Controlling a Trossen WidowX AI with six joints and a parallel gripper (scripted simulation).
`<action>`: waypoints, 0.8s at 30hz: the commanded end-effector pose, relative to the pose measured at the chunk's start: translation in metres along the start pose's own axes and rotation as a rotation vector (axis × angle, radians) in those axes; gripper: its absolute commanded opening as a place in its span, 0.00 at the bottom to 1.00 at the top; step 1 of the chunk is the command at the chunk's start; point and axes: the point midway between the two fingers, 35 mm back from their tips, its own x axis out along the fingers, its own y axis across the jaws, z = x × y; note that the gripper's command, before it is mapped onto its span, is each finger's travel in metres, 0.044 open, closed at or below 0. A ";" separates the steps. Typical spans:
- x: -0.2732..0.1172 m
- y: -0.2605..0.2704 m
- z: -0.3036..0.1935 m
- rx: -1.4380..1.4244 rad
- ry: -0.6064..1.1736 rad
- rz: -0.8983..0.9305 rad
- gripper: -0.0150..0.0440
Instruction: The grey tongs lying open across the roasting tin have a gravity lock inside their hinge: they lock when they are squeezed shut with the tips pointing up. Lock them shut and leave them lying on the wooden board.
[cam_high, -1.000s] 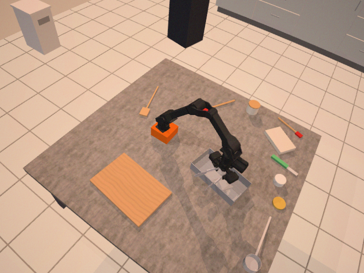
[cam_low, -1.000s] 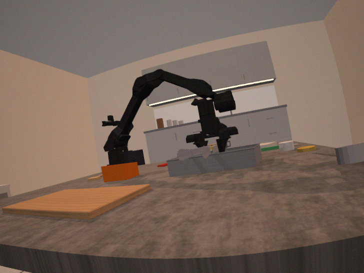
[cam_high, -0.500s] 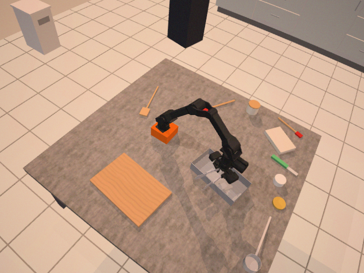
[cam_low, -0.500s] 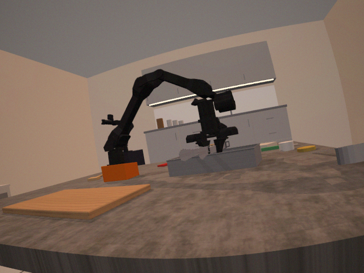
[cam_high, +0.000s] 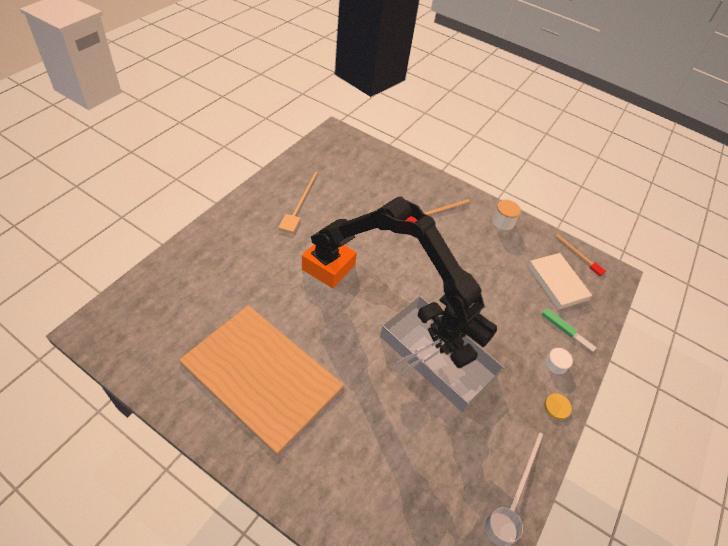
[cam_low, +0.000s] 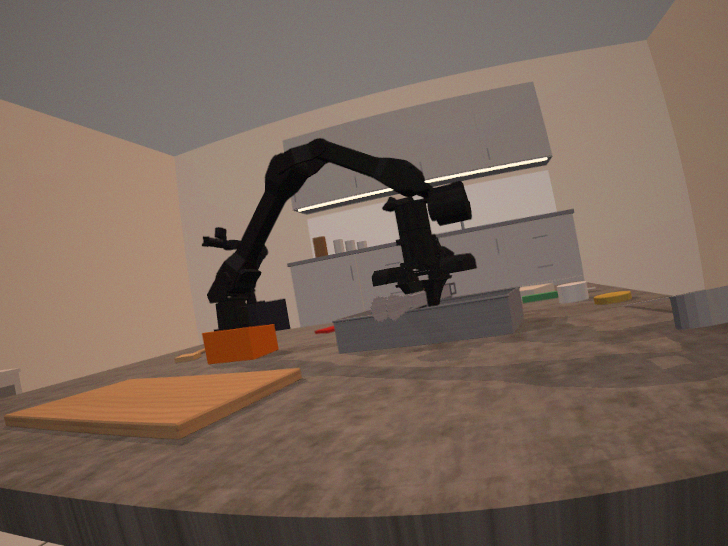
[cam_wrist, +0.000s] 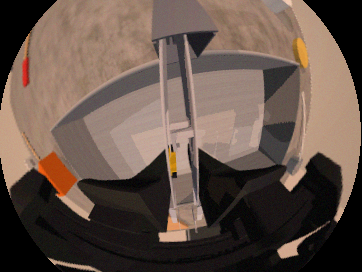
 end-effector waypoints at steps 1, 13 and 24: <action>-0.001 0.000 0.000 0.000 -0.001 -0.001 0.34; -0.001 0.000 0.000 0.000 -0.001 -0.001 0.00; -0.074 -0.007 0.002 0.004 0.001 -0.001 0.00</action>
